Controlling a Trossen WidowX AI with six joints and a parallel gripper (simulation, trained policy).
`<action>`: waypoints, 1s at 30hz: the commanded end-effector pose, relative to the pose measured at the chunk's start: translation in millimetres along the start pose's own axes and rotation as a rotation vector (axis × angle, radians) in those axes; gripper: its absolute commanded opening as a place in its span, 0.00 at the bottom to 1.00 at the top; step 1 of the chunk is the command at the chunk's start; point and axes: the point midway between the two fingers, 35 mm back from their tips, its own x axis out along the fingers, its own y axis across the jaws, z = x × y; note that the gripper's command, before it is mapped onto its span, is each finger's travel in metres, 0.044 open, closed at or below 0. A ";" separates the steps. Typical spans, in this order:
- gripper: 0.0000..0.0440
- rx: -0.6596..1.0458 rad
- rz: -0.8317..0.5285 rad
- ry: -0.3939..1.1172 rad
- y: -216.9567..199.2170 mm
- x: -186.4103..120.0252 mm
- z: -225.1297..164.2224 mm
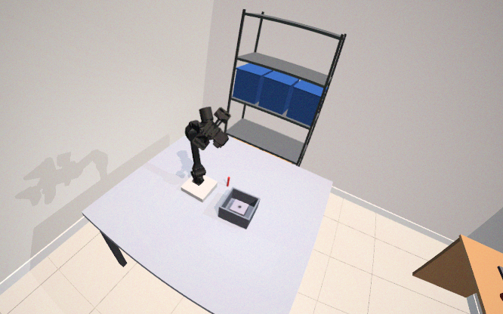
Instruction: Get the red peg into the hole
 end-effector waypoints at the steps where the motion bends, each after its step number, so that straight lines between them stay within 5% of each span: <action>1: 0.95 0.024 0.016 -0.020 4.1 -0.3 5.9; 3: 1.00 0.073 0.046 -0.059 11.8 -1.1 17.8; 30: 1.00 0.691 0.625 -0.419 102.0 -63.0 176.9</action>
